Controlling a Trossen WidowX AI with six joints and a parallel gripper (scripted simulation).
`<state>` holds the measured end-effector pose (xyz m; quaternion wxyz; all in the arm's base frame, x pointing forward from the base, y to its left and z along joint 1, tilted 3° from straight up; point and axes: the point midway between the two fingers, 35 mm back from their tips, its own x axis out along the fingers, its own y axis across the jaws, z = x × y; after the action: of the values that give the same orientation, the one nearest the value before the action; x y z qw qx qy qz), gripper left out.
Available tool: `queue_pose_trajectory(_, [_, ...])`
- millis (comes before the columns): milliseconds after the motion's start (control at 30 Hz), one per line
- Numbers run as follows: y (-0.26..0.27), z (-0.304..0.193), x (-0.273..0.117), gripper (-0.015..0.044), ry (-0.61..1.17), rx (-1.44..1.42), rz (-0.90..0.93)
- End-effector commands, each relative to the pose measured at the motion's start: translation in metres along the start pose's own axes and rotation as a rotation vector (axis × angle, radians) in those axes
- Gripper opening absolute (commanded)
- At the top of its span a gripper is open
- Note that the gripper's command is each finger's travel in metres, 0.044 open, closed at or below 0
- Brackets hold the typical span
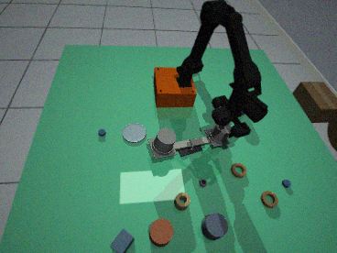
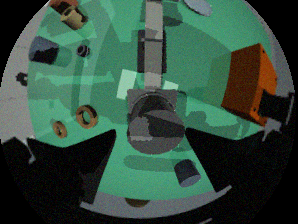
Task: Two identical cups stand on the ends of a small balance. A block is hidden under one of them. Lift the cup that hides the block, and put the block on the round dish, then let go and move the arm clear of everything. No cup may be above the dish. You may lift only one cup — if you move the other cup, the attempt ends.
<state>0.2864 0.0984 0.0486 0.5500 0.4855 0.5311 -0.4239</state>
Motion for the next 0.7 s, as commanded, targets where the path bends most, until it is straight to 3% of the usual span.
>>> queue_pose_trajectory(0, [-0.003,0.001,0.011,0.0440,-0.008,0.004,-0.017])
queue_pose_trajectory(667, [-0.006,0.002,0.040,0.0440,-0.008,0.004,-0.018])
